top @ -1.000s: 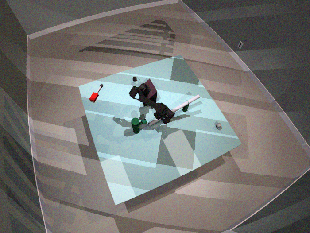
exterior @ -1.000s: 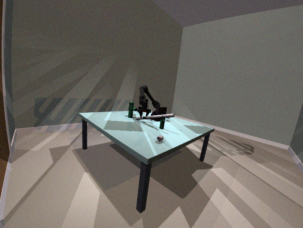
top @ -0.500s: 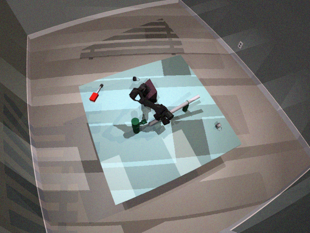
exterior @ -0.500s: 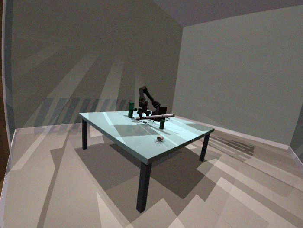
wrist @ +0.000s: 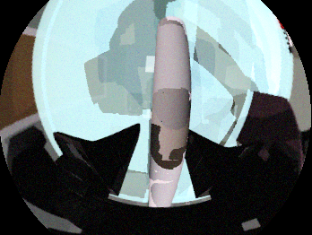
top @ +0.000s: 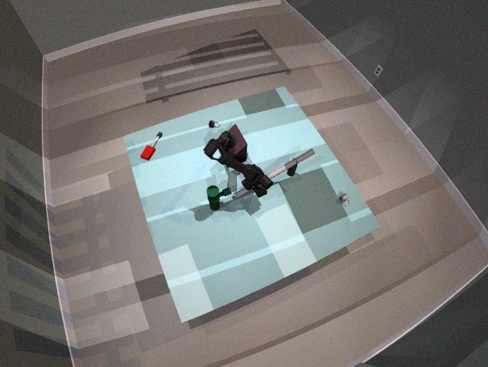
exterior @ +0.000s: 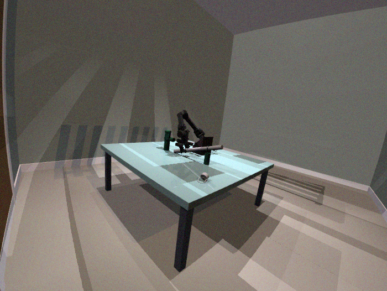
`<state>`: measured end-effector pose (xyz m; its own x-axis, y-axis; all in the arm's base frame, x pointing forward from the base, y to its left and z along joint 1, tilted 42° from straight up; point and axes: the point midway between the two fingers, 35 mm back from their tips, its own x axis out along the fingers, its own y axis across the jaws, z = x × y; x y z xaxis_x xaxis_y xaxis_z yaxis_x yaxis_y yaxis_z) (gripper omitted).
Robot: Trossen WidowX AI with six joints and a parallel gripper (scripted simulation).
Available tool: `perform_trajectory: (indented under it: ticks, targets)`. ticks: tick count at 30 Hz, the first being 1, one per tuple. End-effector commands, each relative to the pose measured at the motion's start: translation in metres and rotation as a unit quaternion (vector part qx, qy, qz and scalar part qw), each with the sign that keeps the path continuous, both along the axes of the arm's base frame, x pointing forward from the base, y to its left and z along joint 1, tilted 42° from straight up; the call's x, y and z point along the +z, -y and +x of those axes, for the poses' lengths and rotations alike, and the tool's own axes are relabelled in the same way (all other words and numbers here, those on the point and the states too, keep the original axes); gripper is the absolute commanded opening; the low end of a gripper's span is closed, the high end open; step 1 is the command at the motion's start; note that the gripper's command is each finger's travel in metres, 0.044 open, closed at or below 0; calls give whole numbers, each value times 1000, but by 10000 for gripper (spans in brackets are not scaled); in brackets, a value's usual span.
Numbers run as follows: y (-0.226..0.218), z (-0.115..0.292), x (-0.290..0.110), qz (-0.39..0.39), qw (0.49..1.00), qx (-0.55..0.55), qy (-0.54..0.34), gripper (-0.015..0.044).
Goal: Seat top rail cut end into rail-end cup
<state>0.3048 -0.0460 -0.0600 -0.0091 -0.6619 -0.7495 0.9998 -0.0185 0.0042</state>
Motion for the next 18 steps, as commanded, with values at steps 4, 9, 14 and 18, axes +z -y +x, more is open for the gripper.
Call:
perform_trajectory:
  ticks: [4, 9, 14, 18]
  targets:
    - [0, 0, 0, -2, 1000, 3, -1, 196]
    - [0, 0, 0, -2, 1000, 3, -1, 163]
    - [0, 0, 0, -2, 1000, 3, -1, 130]
    - [-3, 0, 3, -2, 1000, 3, -1, 25]
